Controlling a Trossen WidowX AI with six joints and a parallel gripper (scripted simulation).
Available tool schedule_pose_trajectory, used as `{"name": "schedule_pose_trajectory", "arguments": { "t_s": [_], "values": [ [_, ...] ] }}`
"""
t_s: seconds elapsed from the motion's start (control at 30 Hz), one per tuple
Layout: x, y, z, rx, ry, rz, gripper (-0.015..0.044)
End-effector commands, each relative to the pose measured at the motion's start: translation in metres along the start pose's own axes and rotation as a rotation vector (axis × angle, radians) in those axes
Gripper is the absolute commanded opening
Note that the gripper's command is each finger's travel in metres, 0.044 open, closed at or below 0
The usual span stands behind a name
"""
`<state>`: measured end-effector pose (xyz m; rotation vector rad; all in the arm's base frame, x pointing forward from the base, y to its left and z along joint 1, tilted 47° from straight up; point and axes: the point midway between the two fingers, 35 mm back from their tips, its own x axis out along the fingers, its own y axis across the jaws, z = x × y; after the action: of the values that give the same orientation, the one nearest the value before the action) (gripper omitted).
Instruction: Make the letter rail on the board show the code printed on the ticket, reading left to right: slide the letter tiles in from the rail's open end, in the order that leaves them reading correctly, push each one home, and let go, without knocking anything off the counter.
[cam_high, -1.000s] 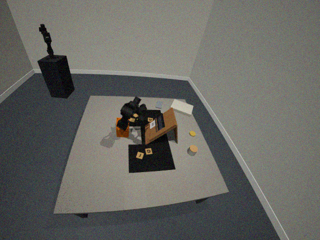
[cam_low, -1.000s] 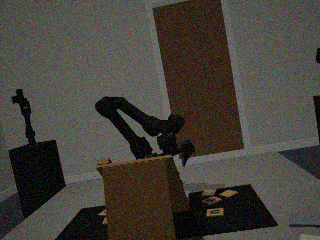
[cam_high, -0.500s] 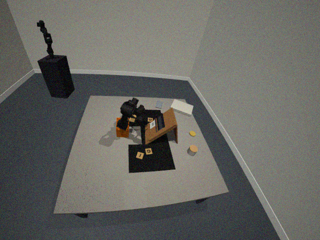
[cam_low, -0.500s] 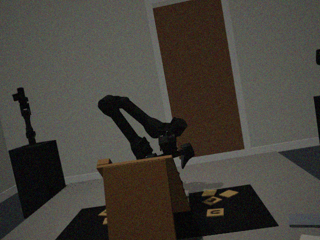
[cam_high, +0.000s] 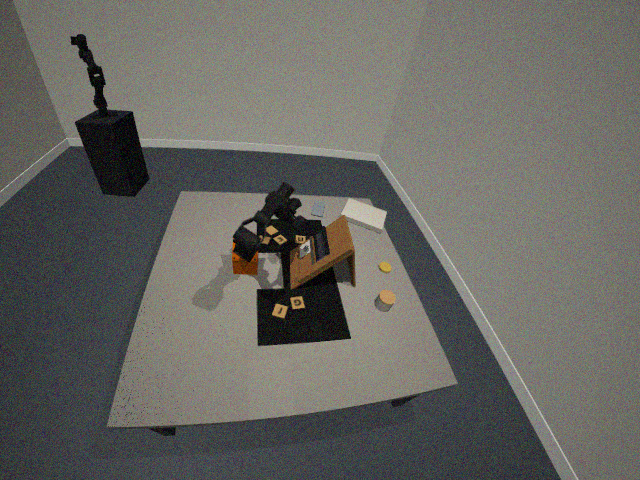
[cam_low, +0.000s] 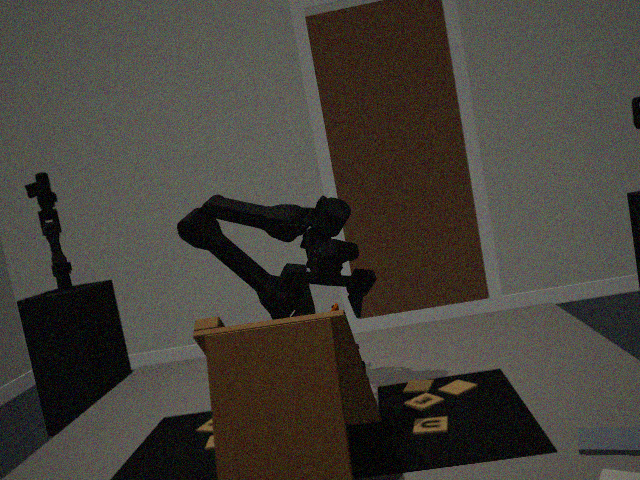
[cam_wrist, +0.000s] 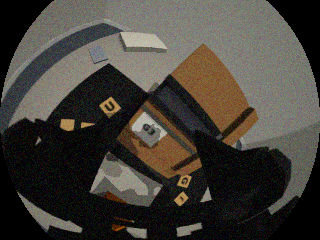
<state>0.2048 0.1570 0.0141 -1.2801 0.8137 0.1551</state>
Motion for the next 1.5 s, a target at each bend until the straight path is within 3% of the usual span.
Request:
{"name": "schedule_pose_trajectory", "arguments": {
  "t_s": [0.0,0.3,1.4,1.47],
  "values": [
    [-0.035,-0.051,0.021,-0.402,-0.013,0.156,0.0440],
    [-0.073,-0.102,0.010,-0.770,-0.084,0.286,0.0440],
    [-0.081,-0.075,0.027,-0.774,-0.087,0.288,0.0440],
    [-0.077,-0.069,0.030,-0.795,-0.076,0.298,0.0387]
  ]
}}
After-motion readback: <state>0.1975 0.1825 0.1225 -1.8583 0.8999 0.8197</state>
